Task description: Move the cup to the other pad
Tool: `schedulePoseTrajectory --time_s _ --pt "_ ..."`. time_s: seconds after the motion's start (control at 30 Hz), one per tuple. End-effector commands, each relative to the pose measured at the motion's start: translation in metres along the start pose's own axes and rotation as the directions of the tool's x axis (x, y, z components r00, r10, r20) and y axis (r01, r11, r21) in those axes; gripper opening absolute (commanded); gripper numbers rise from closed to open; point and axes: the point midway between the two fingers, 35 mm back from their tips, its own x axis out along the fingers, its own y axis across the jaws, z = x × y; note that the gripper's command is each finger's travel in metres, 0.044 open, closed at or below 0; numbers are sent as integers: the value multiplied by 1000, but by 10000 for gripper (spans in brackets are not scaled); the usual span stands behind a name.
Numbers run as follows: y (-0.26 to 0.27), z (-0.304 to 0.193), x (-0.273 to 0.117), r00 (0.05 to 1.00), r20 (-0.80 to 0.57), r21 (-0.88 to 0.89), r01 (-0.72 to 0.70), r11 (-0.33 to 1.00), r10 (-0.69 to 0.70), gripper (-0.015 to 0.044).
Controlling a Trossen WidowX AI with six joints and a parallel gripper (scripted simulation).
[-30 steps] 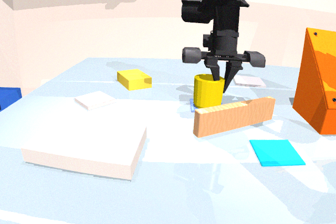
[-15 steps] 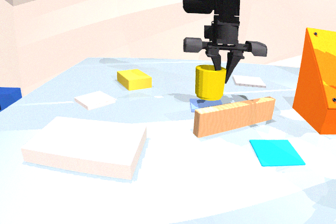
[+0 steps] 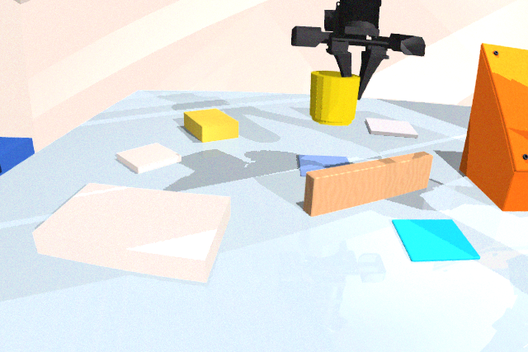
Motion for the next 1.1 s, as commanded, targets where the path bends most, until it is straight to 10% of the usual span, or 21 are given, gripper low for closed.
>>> schedulePoseTrajectory --time_s 0.0,1.07 --pt "0 0 0 1000 0 1 0 1000 0 0" --pt "-13 -24 1 1000 4 -4 -1 1000 1 0"
